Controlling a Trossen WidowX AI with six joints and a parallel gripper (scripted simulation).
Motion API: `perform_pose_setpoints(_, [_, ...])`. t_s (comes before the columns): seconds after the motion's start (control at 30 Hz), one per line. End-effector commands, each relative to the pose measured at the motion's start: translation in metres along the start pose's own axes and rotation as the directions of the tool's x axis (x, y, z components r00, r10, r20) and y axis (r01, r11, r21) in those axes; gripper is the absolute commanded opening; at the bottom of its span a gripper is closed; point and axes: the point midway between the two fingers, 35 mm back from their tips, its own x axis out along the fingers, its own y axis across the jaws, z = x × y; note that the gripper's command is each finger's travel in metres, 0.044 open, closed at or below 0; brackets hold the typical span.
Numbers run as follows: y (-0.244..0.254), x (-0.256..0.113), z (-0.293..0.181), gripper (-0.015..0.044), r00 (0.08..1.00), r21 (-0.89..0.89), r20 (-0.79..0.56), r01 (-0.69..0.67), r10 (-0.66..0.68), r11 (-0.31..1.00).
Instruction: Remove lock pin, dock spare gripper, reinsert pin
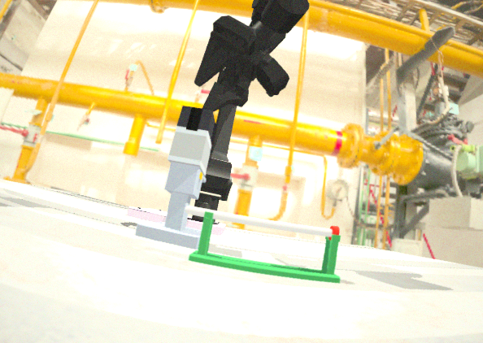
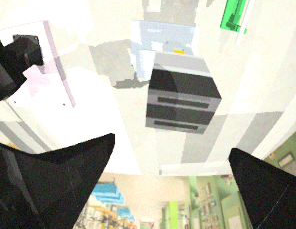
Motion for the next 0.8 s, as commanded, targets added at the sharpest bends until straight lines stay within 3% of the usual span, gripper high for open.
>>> perform_pose_setpoints(0.0, [0.001, -0.007, -0.005, 0.044, 1.0, -0.001, 0.005, 0.027, -0.027, 1.0])
perform_pose_setpoints(0.77, [-0.003, -0.035, -0.02, 0.044, 0.99, 0.0, 0.033, 0.135, -0.135, 0.991])
